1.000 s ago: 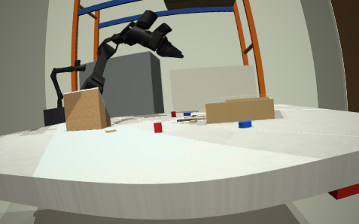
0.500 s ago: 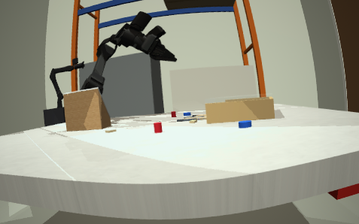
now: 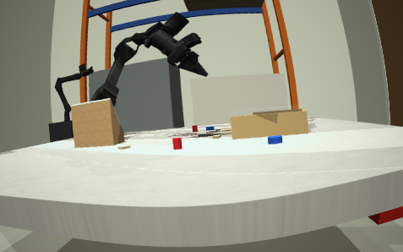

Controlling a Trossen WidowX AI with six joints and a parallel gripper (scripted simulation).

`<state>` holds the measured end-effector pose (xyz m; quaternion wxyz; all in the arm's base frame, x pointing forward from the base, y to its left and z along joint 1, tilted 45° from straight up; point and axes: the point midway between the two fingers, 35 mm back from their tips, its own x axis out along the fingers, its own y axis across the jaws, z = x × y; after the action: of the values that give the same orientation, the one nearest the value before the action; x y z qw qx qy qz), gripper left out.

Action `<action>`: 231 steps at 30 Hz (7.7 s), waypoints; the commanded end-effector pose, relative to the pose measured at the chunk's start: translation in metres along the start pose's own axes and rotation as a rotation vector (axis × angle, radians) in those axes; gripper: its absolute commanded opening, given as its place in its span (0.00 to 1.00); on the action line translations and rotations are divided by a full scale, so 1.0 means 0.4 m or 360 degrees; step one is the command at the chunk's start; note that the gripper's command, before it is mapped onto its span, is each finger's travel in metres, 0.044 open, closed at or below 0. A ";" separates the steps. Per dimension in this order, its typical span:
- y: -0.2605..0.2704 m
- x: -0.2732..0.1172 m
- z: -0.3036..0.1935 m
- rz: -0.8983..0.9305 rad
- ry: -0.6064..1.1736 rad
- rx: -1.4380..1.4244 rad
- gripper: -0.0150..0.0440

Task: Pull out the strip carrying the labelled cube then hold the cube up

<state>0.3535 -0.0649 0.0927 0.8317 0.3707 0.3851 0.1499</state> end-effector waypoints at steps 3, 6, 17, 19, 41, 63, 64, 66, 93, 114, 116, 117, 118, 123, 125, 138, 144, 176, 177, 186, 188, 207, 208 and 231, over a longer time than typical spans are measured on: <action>0.013 0.089 -0.016 -0.0064 0.0383 0.0113 0.31; 0.029 0.130 -0.035 -0.0096 0.0609 0.0165 0.25; 0.080 0.206 -0.099 -0.0182 0.1195 0.0260 0.25; 0.080 0.206 -0.099 -0.0182 0.1195 0.0260 0.25; 0.071 0.266 -0.145 -0.0183 0.1194 0.0260 0.25; 0.064 0.330 -0.207 -0.0179 0.1195 0.0261 0.25; 0.064 0.333 -0.210 -0.0178 0.1195 0.0261 0.25; 0.063 0.336 -0.214 -0.0178 0.1195 0.0261 0.25; 0.063 0.338 -0.216 -0.0178 0.1195 0.0261 0.25; 0.063 0.343 -0.219 -0.0178 0.1195 0.0261 0.25; 0.063 0.343 -0.219 -0.0178 0.1195 0.0261 0.25; 0.063 0.343 -0.219 -0.0178 0.1195 0.0261 0.25; 0.063 0.344 -0.219 -0.0178 0.1195 0.0261 0.25; 0.062 0.345 -0.219 -0.0178 0.1195 0.0261 0.25; 0.062 0.346 -0.219 -0.0178 0.1195 0.0261 0.25; 0.064 0.333 -0.235 -0.0178 0.1195 0.0261 0.25; 0.066 0.318 -0.252 -0.0178 0.1196 0.0262 0.25; 0.084 0.240 -0.343 -0.0179 0.1199 0.0265 0.25; 0.084 0.237 -0.347 -0.0179 0.1199 0.0265 0.25; 0.089 0.214 -0.372 -0.0179 0.1200 0.0266 0.25; 0.090 0.209 -0.378 -0.0179 0.1200 0.0266 0.25; 0.101 0.162 -0.429 -0.0180 0.1202 0.0268 0.25; 0.102 0.159 -0.431 -0.0180 0.1202 0.0268 0.25; 0.115 0.101 -0.494 -0.0181 0.1204 0.0271 0.25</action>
<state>0.2463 0.0828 0.0238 0.6169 0.3330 0.6850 0.1983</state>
